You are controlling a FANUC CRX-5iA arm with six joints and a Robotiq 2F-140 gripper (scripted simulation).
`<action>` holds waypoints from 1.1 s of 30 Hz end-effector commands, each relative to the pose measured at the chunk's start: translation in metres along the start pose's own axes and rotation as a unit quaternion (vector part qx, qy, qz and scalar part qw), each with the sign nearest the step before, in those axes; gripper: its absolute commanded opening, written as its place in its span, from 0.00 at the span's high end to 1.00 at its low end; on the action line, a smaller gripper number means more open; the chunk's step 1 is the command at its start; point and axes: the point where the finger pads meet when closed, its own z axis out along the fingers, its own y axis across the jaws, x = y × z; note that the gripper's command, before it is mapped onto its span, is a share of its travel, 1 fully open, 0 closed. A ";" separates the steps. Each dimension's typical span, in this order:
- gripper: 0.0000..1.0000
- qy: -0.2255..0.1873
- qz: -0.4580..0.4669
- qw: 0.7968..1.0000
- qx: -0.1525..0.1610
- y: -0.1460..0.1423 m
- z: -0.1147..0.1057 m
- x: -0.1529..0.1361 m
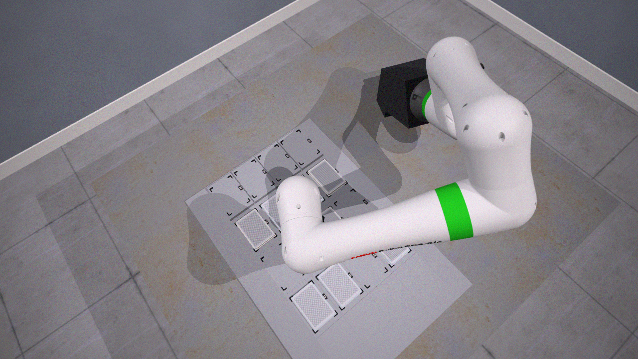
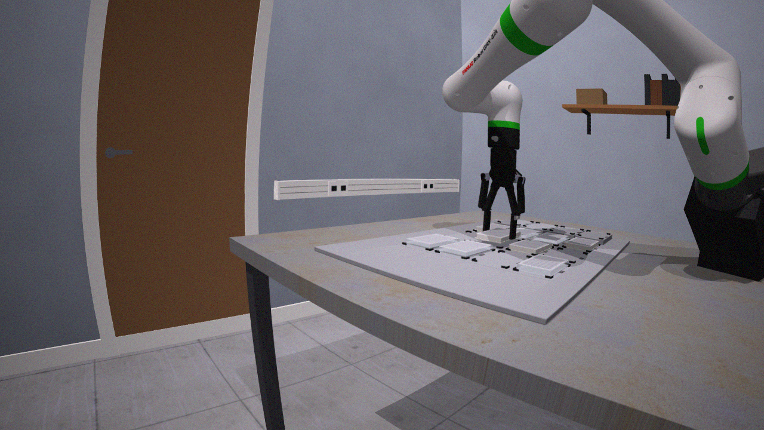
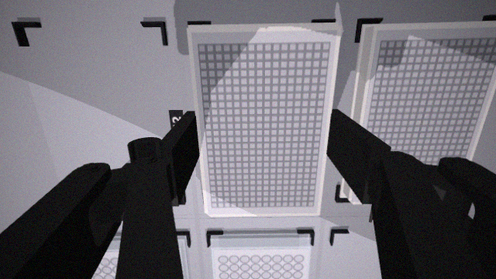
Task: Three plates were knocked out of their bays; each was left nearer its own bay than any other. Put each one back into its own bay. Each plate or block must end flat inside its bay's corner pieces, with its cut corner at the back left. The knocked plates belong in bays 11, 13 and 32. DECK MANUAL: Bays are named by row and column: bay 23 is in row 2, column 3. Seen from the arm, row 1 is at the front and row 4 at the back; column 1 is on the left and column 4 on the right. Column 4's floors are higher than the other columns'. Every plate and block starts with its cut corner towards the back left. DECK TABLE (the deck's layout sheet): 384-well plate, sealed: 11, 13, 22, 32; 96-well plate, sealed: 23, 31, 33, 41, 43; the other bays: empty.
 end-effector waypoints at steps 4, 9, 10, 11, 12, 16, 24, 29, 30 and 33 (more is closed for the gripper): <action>0.90 0.001 0.000 1.000 0.001 -0.001 -0.001 0.000; 0.90 0.001 0.000 1.000 0.001 -0.001 -0.001 0.000; 0.90 0.001 0.000 1.000 0.001 -0.001 -0.001 0.000; 0.90 0.001 0.000 1.000 0.001 -0.001 -0.001 0.000; 0.90 0.001 0.000 1.000 0.001 -0.001 -0.001 0.000; 0.90 0.000 0.000 1.000 0.001 -0.001 0.000 0.000; 0.90 0.000 0.000 1.000 0.001 -0.001 0.003 0.000; 0.90 0.000 0.000 1.000 0.001 -0.001 0.004 0.000; 0.90 0.000 0.000 1.000 0.001 -0.001 0.004 0.000; 0.90 0.000 0.000 1.000 0.001 -0.001 0.005 0.000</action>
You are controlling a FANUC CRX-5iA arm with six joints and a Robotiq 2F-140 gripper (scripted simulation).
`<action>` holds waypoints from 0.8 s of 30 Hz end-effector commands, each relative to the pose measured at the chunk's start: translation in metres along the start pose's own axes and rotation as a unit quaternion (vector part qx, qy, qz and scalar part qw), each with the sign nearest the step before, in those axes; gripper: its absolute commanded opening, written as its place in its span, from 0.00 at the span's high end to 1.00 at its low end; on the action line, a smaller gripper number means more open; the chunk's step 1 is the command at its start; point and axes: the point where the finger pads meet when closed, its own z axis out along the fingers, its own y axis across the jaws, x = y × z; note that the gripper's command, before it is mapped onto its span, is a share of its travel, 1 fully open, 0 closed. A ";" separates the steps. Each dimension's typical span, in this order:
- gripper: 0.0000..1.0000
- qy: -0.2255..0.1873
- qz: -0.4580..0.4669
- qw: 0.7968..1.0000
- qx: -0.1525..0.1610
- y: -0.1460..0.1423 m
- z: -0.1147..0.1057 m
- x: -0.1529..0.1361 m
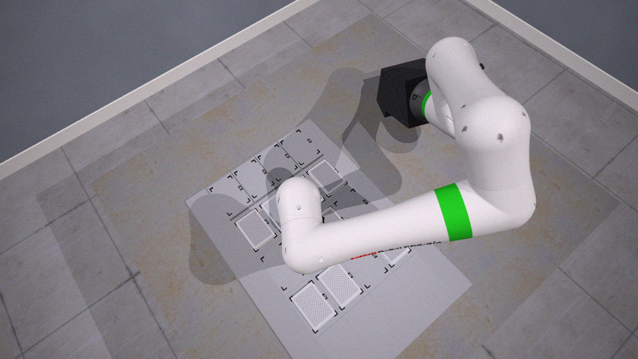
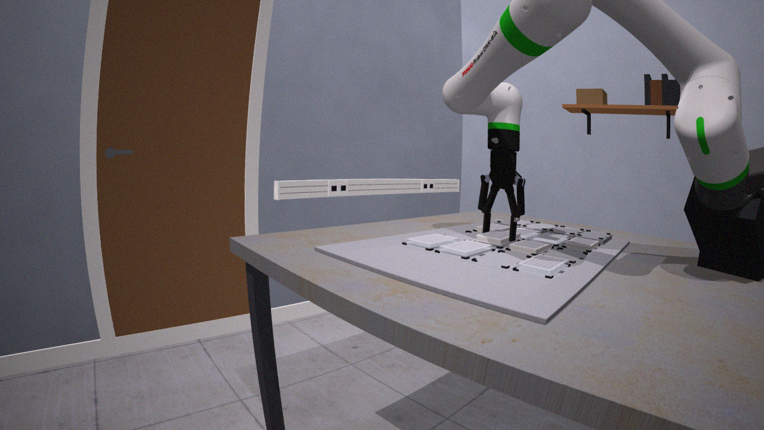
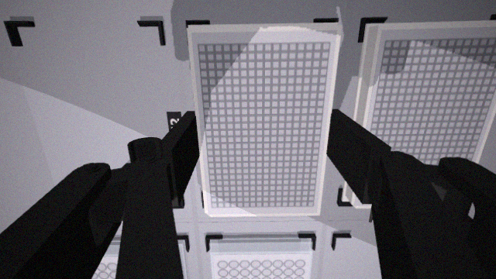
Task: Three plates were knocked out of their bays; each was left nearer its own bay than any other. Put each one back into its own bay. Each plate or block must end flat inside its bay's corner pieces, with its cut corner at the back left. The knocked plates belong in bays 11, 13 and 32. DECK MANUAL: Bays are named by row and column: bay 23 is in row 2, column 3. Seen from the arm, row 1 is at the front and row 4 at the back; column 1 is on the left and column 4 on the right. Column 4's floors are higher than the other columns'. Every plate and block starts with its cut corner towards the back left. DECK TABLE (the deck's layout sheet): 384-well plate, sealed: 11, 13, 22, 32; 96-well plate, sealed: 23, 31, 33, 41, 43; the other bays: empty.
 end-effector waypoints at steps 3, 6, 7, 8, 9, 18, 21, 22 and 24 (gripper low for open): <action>0.90 0.000 0.000 1.000 0.001 -0.001 0.001 0.000; 0.90 0.000 0.000 1.000 0.001 -0.001 0.002 0.000; 0.90 0.000 0.000 1.000 0.001 -0.001 0.002 0.000; 0.90 0.000 0.000 1.000 0.001 -0.001 0.003 0.000; 0.90 0.000 0.000 1.000 0.001 -0.001 0.003 0.000; 0.90 0.000 0.000 1.000 0.001 -0.001 0.004 0.000; 0.90 0.000 0.000 1.000 0.001 -0.001 0.004 0.000; 0.90 0.000 0.000 1.000 0.001 -0.001 0.004 0.000; 0.90 0.000 0.000 1.000 0.001 -0.001 0.004 0.000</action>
